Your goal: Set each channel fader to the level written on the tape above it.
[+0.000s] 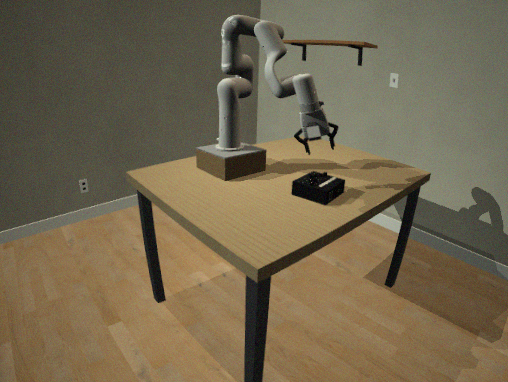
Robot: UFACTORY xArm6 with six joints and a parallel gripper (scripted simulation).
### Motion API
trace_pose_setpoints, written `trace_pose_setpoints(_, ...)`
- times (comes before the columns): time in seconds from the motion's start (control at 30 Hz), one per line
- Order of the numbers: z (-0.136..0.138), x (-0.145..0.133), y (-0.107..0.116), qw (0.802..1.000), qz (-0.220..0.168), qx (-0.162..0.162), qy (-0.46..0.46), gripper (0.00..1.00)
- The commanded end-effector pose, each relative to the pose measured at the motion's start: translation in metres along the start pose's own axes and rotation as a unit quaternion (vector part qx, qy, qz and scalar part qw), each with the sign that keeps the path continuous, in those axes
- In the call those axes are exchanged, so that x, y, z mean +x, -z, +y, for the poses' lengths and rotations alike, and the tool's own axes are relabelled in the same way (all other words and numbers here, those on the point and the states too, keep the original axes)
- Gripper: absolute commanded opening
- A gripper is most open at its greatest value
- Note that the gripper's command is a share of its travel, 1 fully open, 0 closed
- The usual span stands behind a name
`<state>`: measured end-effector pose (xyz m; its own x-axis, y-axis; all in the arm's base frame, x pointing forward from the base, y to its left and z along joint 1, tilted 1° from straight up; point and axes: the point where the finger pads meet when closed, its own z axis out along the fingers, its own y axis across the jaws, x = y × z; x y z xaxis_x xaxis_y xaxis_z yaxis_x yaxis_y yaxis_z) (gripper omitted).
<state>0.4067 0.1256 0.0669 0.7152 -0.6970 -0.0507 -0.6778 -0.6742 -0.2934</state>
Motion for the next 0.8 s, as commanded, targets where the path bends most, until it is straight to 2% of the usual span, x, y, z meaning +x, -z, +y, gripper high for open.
trace_pose_setpoints(0.0, -0.008, 0.014, 0.013, 0.990, 0.019, -0.059, -0.124, 1.00)
trace_pose_setpoints(0.13, -0.010, 0.022, 0.020, 0.977, 0.029, -0.068, -0.198, 1.00)
trace_pose_setpoints(0.2, -0.010, 0.022, 0.020, 0.977, 0.029, -0.068, -0.198, 1.00)
trace_pose_setpoints(0.23, -0.010, 0.023, 0.021, 0.965, 0.036, -0.082, -0.248, 1.00)
trace_pose_setpoints(0.37, -0.010, 0.026, 0.024, 0.946, 0.048, -0.101, -0.304, 1.00)
trace_pose_setpoints(0.5, -0.010, 0.027, 0.025, 0.922, 0.067, -0.135, -0.357, 1.00)
trace_pose_setpoints(0.77, -0.010, 0.027, 0.025, 0.919, 0.069, -0.139, -0.361, 1.00)
